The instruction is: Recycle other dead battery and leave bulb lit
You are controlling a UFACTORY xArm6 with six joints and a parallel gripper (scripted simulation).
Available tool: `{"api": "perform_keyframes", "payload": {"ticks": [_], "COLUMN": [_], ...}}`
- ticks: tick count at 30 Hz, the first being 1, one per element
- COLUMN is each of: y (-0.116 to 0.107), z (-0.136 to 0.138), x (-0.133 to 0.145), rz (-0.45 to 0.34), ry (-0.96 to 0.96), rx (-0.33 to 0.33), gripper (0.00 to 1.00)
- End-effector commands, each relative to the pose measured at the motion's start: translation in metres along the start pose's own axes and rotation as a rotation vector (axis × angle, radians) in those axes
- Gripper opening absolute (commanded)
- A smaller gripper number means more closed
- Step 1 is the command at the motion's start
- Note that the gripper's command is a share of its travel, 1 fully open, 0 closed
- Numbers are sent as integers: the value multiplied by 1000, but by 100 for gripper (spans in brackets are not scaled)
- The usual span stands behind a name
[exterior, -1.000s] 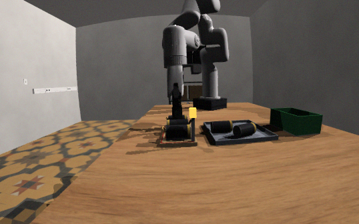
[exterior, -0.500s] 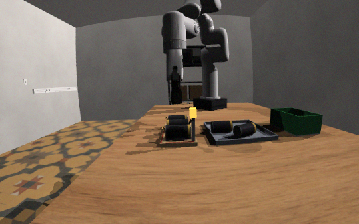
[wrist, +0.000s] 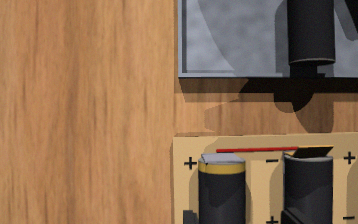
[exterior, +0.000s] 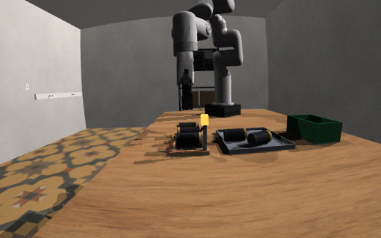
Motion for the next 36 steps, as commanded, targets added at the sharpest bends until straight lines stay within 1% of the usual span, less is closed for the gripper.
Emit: {"api": "perform_keyframes", "payload": {"ticks": [1, 19, 21, 24, 26, 33, 36], "y": [-2, -2, -12, -41, -50, -51, -51], "z": [1, 1, 1, 1, 1, 2, 9], "x": [0, 0, 0, 0, 0, -1, -15], "rz": [-2, -2, -2, -2, -2, -2, -2], "ry": [0, 0, 0, 0, 0, 0, 0], "rx": [4, 4, 4, 4, 4, 4, 4], "gripper": [51, 51, 51, 51, 51, 51, 51]}}
Point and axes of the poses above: the point where the finger pads meet when closed, its own y axis out along the fingers, its own z axis across the jaws, x = y × z, the point moved 10 cm from there along -y, back along the fingers
